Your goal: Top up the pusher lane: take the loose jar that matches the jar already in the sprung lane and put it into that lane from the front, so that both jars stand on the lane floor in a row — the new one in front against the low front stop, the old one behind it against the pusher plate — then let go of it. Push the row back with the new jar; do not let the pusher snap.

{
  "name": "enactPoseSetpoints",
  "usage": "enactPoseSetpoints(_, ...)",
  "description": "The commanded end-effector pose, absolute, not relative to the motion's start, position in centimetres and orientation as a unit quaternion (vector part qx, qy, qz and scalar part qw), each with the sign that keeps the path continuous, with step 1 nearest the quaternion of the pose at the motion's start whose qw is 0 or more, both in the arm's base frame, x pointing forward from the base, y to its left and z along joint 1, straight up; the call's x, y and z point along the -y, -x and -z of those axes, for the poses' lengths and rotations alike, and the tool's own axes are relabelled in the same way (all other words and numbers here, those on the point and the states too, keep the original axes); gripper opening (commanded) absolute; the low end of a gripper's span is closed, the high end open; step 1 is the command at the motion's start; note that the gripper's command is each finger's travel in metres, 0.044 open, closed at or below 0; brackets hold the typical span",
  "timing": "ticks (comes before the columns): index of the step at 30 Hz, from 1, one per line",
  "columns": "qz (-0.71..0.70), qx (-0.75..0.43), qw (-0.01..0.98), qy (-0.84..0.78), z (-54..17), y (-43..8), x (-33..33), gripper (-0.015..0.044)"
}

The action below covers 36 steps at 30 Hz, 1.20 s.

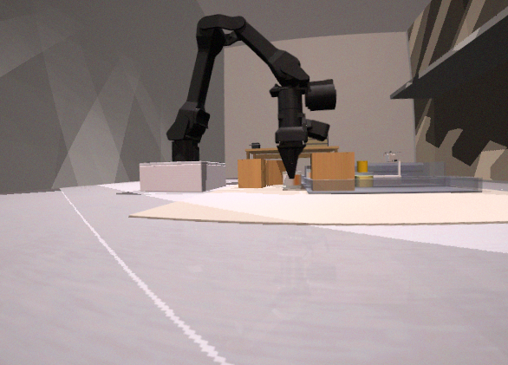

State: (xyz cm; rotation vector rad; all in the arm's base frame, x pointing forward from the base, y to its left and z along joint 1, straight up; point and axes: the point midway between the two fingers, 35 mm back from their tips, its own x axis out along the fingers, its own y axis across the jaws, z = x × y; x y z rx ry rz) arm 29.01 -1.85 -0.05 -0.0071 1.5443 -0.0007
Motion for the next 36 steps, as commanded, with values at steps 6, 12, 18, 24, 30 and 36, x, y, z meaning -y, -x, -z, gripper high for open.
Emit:
enactPoseSetpoints(6, -0.001, -0.697, 0.717, 0.0, 0.1, -29.0, 1.8, 0.0177)
enactPoseSetpoints(12, -0.004, -0.697, 0.717, 0.004, -0.3, -29.0, 1.8, 0.0059)
enactPoseSetpoints(18, -0.013, -0.696, 0.717, 0.013, -3.5, -29.3, 2.0, 0.0)
enactPoseSetpoints(24, -0.007, -0.697, 0.717, 0.007, -7.1, -29.3, 2.0, 0.0)
enactPoseSetpoints(30, -0.001, -0.697, 0.717, 0.0, -10.3, -29.0, 1.9, 0.0)
enactPoseSetpoints(36, 0.0, -0.697, 0.717, 0.0, -9.5, -29.1, 1.8, 0.0)
